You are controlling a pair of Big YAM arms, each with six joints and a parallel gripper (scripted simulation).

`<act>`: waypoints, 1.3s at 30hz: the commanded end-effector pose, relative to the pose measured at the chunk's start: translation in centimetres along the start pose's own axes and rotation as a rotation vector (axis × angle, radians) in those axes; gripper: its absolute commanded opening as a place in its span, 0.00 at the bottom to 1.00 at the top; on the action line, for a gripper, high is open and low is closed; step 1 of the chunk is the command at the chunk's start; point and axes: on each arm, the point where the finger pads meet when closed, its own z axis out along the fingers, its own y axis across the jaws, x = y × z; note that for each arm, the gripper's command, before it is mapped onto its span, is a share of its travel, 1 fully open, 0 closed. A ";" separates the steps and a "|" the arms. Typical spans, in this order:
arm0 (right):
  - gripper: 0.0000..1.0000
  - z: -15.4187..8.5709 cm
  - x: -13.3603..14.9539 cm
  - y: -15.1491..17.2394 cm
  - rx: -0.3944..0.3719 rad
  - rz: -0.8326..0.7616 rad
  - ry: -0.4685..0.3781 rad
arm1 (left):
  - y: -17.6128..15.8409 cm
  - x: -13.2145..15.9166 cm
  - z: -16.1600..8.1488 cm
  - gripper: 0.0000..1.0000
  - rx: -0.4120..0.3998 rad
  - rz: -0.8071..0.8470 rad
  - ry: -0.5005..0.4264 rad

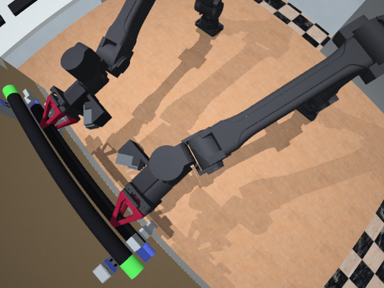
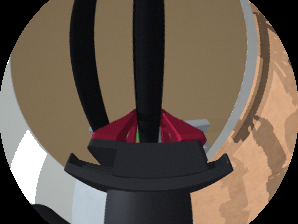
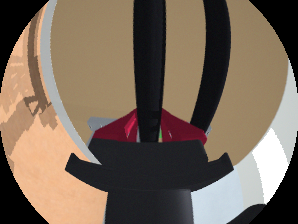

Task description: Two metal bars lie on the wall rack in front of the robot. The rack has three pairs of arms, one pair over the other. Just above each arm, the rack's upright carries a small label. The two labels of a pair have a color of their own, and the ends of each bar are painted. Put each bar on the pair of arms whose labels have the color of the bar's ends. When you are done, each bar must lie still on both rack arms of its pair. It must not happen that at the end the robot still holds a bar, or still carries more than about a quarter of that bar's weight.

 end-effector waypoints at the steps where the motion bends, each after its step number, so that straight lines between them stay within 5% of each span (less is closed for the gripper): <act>1: 0.00 0.4 0.1 -8.0 0.117 0.033 0.010 | 8.2 1.2 0.4 0.00 -0.113 -0.030 0.016; 39: 0.00 -0.1 0.5 -10.1 0.117 0.033 0.010 | 10.2 0.8 0.2 0.00 -0.113 -0.030 0.016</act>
